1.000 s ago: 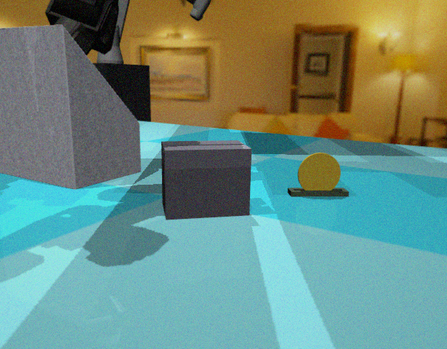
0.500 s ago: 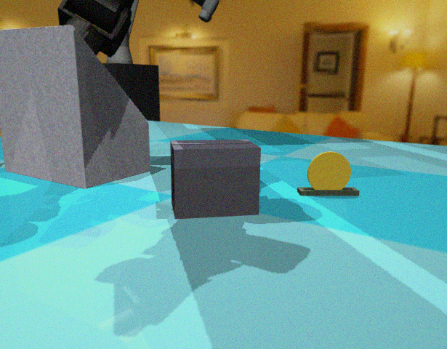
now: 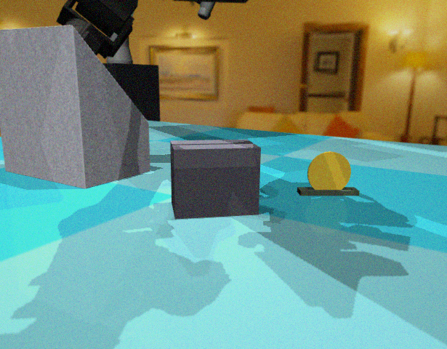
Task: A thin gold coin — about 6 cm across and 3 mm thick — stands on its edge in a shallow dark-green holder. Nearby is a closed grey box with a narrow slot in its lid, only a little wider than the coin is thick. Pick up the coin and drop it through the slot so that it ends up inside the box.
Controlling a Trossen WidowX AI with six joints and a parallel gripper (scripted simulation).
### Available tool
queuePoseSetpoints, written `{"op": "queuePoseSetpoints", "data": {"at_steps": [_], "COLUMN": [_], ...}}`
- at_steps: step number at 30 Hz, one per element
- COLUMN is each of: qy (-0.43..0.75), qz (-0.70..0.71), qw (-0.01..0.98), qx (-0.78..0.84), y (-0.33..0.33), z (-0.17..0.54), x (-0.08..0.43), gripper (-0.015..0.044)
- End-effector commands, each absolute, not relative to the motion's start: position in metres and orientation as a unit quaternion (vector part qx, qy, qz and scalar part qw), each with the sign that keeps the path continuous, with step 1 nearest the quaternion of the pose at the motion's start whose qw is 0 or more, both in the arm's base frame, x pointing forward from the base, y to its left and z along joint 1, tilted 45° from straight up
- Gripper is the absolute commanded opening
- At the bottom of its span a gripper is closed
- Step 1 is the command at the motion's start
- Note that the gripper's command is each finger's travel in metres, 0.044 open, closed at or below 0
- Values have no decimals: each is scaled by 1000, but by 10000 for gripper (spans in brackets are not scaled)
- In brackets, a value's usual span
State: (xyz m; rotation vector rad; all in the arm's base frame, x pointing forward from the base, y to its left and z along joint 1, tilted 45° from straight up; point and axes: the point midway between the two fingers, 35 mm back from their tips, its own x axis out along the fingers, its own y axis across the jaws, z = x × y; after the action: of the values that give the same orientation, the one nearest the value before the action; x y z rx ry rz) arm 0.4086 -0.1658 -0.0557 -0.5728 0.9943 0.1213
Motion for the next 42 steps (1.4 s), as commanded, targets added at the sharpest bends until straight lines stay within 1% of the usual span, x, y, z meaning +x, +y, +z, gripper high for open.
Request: {"op": "queuePoseSetpoints", "data": {"at_steps": [1, 10, 21, 30, 34, 42], "qy": [471, 491, 534, 538, 537, 537], "qz": [180, 341, 488, 494, 494, 495], "qw": [836, 793, 690, 683, 683, 683], "qx": [-215, -116, 19, 27, 28, 28], "y": [-92, 15, 127, 128, 150, 162], "z": [-37, 4, 84, 85, 62, 51], "x": [422, 409, 357, 349, 344, 343], "gripper": [161, 161, 161, 161, 161, 161]}}
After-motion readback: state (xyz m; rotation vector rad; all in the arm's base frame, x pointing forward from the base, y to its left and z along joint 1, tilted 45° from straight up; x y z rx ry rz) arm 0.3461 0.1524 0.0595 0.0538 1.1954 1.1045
